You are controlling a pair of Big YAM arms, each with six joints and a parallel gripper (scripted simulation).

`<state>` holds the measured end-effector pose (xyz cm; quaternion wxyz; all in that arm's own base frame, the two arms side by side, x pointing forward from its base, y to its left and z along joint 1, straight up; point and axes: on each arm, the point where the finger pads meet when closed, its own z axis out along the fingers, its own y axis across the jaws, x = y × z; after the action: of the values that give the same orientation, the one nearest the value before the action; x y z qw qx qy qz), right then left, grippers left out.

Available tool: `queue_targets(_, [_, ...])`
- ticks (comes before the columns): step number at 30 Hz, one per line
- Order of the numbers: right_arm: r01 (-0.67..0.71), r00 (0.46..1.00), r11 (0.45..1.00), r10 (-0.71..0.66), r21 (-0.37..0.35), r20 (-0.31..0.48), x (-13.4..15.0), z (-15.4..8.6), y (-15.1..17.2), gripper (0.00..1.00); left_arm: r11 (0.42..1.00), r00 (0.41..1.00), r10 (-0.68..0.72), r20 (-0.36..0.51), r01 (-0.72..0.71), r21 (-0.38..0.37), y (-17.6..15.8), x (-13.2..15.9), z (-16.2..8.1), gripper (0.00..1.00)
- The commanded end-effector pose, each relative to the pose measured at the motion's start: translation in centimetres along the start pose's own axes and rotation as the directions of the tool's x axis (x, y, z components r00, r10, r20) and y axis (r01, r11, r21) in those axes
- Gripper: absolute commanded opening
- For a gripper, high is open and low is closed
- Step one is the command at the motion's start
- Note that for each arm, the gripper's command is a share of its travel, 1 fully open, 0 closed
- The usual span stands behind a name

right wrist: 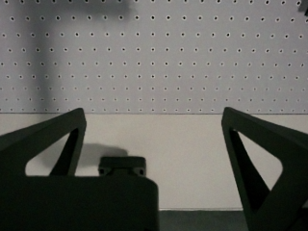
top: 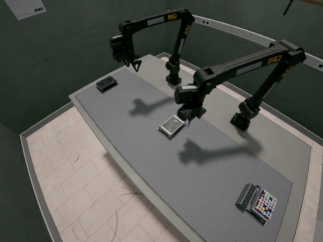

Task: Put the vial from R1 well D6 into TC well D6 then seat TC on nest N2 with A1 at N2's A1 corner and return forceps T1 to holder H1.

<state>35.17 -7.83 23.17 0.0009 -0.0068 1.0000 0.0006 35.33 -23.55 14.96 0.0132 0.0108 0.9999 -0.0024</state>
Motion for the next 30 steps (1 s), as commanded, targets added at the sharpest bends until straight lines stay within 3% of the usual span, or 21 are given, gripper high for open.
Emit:
queue_targets(1, [-0.009,0.999,1.0,0.009,0.009,0.033,-0.7,-1.2,-0.2,1.0,1.0,0.999,0.01,0.034,-0.011,0.024,0.7,-0.6,-1.1,0.07])
queue_targets(30, [-0.009,0.999,1.0,0.009,0.009,0.033,-0.7,-1.2,-0.2,1.0,1.0,0.999,0.01,0.031,-0.011,0.021,4.9,-0.6,-1.0,0.07])
